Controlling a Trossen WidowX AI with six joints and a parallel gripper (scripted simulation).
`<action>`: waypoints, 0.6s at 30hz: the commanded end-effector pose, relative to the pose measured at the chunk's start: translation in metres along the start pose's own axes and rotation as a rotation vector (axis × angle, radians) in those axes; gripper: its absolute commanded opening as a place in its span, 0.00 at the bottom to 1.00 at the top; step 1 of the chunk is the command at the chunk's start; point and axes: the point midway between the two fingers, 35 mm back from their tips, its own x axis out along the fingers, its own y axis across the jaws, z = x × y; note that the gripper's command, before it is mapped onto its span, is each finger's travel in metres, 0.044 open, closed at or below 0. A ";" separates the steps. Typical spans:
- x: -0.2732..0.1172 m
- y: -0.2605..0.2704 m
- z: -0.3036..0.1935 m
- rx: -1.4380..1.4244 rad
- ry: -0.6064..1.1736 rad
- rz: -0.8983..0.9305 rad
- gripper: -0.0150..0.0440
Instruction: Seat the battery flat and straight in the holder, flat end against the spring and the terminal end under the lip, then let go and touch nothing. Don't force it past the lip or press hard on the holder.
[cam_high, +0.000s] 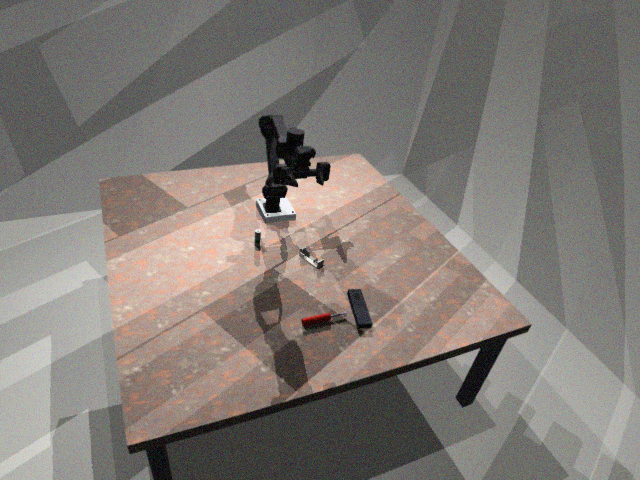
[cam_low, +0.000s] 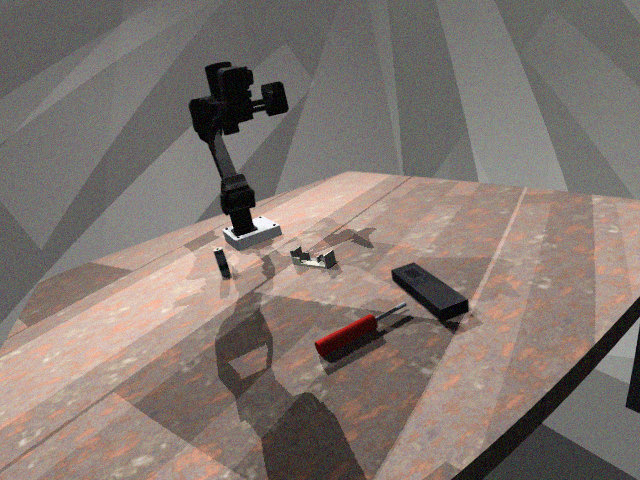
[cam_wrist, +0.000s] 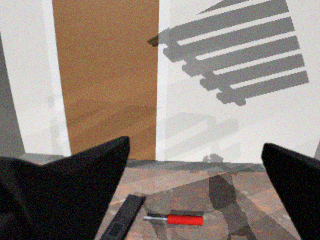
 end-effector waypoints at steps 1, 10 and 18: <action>0.001 -0.001 -0.003 -0.010 0.016 -0.004 0.89; -0.042 -0.067 -0.146 -0.361 0.876 -0.012 0.49; -0.146 -0.077 -0.191 -0.372 1.483 0.293 0.25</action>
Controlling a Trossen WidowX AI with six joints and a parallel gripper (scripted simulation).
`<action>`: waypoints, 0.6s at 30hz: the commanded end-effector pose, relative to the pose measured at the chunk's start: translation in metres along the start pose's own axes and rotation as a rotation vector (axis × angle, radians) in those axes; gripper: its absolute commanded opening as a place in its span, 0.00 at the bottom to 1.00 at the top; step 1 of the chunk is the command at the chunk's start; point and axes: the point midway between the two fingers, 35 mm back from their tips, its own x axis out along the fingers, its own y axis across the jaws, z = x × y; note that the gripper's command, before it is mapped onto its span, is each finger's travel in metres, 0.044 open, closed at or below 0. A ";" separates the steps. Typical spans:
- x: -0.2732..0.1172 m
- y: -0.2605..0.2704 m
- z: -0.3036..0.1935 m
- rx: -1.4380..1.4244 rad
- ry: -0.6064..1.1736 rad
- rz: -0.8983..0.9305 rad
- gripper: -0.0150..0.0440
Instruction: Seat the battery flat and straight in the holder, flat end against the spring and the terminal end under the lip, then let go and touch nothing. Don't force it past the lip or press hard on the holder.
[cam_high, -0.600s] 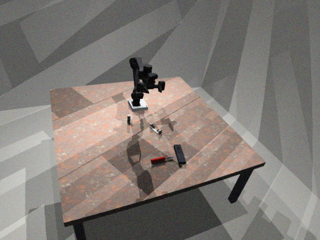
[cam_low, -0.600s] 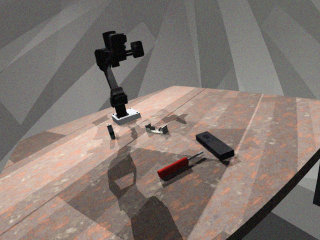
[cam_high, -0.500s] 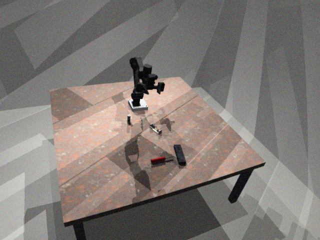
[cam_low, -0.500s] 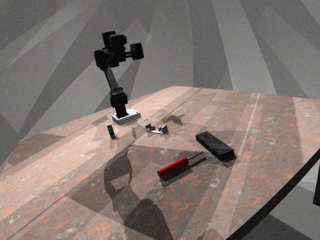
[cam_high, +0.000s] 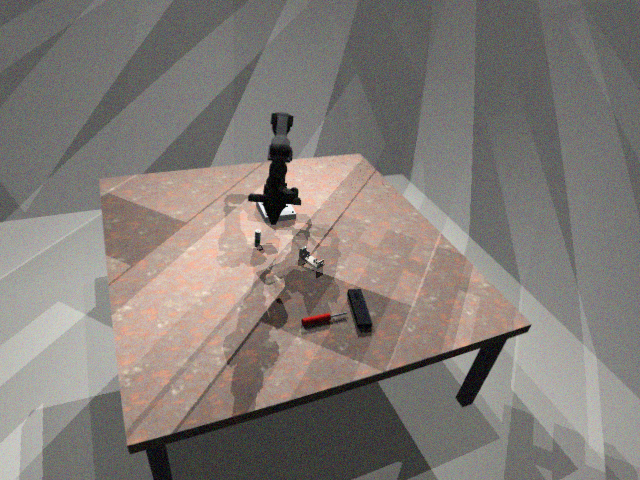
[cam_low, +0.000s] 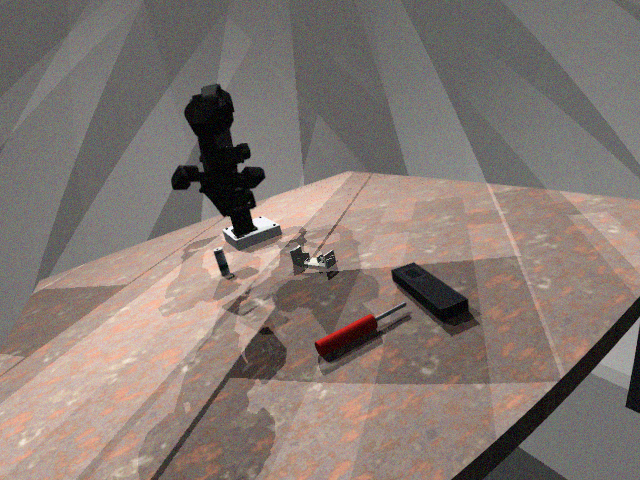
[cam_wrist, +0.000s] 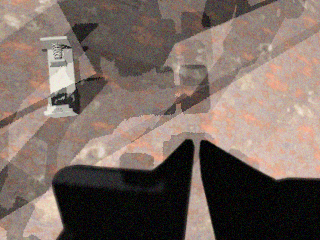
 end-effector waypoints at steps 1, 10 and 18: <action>-0.021 0.024 -0.079 -0.146 0.399 0.321 0.25; -0.024 0.027 -0.084 -0.154 0.422 0.350 0.25; 0.003 0.034 -0.095 -0.154 0.422 0.350 0.25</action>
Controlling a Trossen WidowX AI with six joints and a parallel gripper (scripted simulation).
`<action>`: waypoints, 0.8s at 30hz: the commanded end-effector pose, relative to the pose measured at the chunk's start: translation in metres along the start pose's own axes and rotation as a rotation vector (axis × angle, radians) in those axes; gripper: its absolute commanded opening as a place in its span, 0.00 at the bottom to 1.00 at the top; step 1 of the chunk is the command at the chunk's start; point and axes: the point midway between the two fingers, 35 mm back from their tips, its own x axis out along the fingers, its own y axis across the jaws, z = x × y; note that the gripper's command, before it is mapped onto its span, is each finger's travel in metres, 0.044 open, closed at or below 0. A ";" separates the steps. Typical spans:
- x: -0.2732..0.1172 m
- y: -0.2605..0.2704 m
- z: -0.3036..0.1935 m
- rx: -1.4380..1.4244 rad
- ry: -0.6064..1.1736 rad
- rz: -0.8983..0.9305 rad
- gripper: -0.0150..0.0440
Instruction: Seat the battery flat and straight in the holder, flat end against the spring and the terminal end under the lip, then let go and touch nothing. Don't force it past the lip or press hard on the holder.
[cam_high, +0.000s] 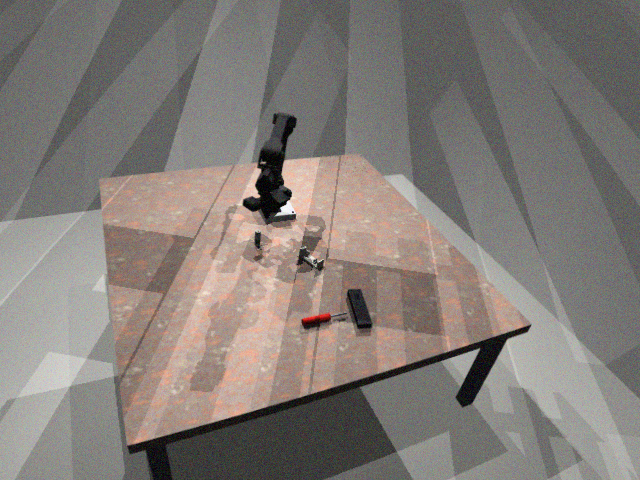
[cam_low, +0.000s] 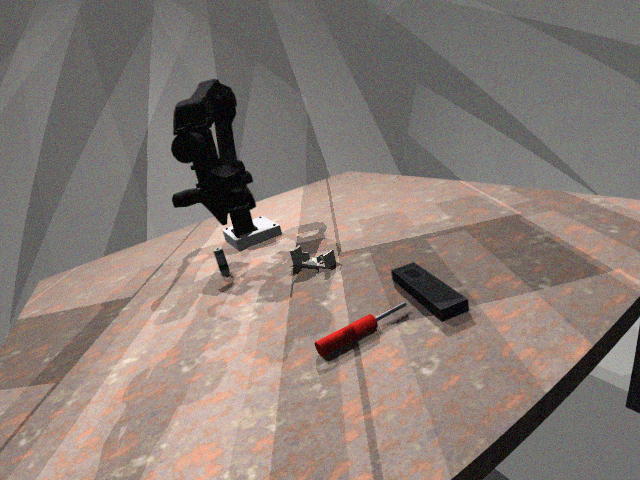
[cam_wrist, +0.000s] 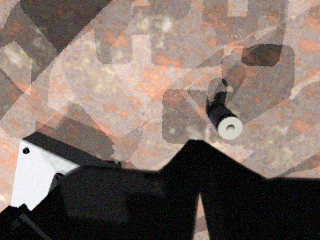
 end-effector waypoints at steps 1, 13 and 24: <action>0.024 0.002 -0.002 -0.002 0.014 0.022 0.25; 0.067 0.004 -0.004 -0.002 0.014 0.023 0.25; 0.066 -0.013 -0.002 -0.002 0.014 0.021 0.25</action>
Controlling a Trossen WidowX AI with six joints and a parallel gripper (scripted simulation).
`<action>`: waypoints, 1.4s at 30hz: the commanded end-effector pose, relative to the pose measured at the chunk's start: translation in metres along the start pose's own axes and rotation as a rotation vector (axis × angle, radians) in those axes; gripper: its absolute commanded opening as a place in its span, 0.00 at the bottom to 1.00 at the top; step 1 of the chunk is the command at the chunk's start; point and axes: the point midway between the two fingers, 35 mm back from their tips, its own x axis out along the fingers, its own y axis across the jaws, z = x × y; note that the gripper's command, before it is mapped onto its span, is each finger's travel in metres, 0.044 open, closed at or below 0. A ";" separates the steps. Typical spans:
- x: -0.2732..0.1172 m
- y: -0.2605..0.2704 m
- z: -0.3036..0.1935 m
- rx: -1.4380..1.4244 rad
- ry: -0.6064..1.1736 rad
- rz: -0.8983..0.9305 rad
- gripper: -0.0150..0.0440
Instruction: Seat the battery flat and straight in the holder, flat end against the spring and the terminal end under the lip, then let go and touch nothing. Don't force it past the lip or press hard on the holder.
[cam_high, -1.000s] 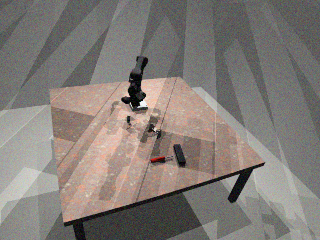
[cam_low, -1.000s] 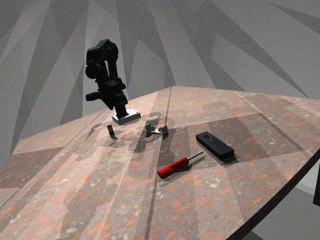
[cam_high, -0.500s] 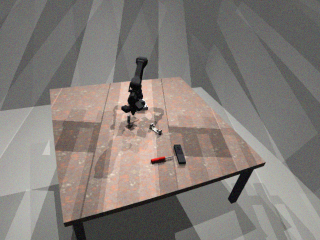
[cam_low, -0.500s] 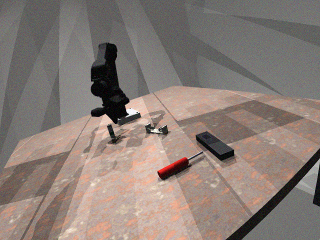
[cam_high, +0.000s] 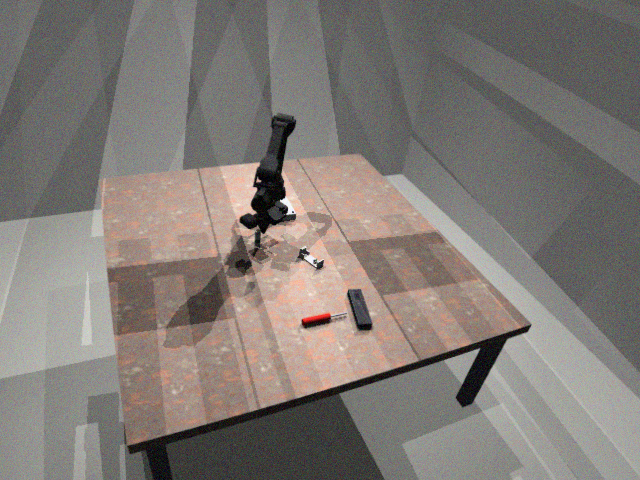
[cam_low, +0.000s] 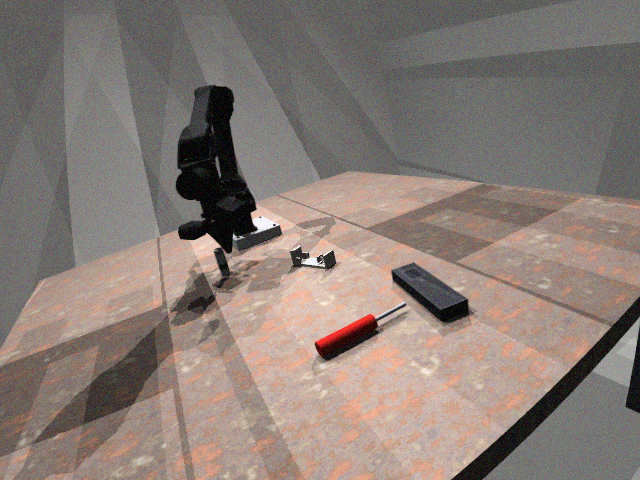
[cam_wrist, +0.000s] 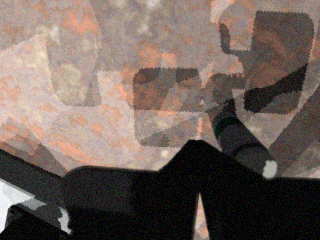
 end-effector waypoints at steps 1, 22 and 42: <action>0.000 -0.007 0.002 -0.003 -0.004 -0.001 0.25; 0.000 -0.040 0.001 -0.004 -0.003 -0.004 0.25; -0.078 -0.053 0.000 -0.004 -0.003 -0.005 0.25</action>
